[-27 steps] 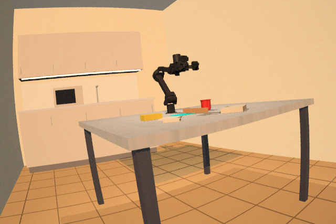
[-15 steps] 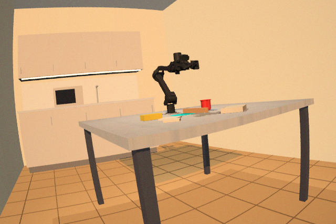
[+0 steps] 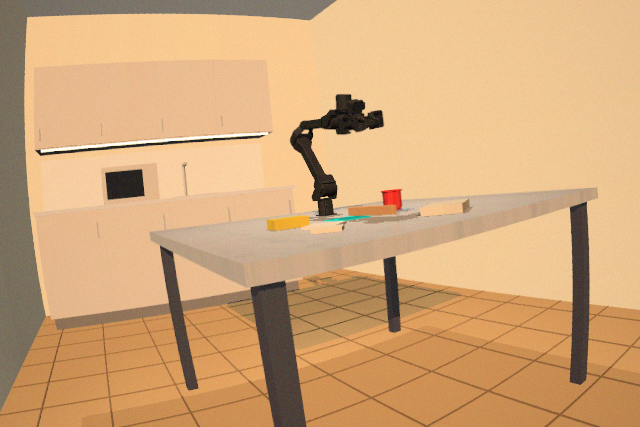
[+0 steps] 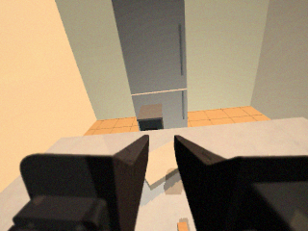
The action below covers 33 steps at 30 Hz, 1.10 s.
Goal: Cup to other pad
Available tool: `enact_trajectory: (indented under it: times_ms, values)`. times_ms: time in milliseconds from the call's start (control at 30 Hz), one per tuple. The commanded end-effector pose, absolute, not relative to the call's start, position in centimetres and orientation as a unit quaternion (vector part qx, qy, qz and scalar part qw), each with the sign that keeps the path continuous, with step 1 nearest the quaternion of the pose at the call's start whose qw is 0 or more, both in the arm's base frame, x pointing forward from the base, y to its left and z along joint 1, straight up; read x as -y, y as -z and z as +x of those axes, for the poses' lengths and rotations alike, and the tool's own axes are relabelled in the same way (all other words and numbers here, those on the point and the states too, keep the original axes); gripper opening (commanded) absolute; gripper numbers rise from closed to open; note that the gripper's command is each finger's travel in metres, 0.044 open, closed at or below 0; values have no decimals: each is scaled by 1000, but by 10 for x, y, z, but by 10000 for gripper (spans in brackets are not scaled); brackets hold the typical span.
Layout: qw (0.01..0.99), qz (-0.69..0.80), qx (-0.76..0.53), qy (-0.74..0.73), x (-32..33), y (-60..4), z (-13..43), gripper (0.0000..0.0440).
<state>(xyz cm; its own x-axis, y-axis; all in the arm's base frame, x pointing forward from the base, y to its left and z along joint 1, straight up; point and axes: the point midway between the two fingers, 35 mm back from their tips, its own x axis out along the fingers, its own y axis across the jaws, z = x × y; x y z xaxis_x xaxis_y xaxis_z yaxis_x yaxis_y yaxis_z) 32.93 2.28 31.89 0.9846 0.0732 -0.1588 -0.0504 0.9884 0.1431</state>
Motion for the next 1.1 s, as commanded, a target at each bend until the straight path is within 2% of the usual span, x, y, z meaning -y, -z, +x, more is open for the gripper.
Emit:
enact_trajectory:
  times_ms: [0, 1067]
  values:
    - [991, 84, -100, -34, -27, -317, 332, 103]
    - [918, 245, -311, -18, -74, -302, 345, 119]
